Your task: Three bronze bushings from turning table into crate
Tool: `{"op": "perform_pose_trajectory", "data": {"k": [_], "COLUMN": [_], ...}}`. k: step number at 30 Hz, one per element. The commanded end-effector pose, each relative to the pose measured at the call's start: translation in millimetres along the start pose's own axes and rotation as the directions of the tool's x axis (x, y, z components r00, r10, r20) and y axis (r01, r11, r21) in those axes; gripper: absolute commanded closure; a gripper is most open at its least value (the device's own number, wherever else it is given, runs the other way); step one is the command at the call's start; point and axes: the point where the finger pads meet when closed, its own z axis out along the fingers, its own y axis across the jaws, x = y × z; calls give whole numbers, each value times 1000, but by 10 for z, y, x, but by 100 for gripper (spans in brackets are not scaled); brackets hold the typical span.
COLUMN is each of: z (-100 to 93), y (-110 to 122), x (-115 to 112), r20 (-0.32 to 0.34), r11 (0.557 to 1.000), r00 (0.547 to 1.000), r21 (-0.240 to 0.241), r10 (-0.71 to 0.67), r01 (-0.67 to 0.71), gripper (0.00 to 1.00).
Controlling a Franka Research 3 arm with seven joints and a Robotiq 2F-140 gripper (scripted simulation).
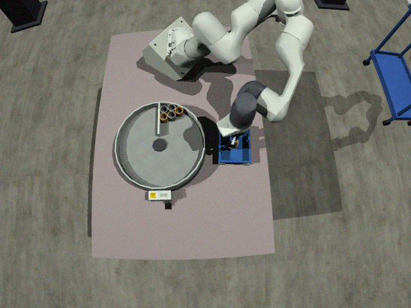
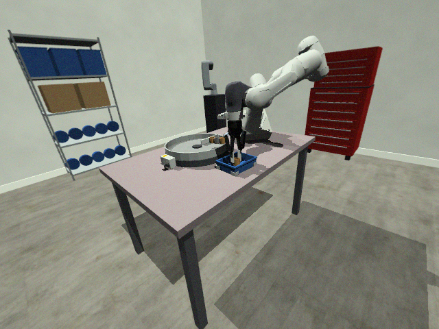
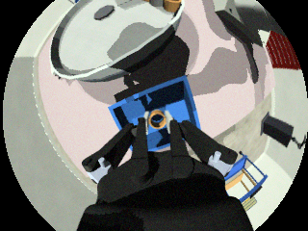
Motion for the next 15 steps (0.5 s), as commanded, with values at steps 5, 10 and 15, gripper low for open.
{"op": "perform_pose_trajectory", "data": {"k": [5,10,15], "z": [0,0,7], "y": [-16,-16,-17], "x": [-4,-4,-5], "r20": [1,1,1], "r11": [1000,1000,1000], "r00": [1000,1000,1000], "r21": [4,4,4], "r10": [-3,-3,-3], "r01": [3,3,3], "gripper": [100,100,100]}}
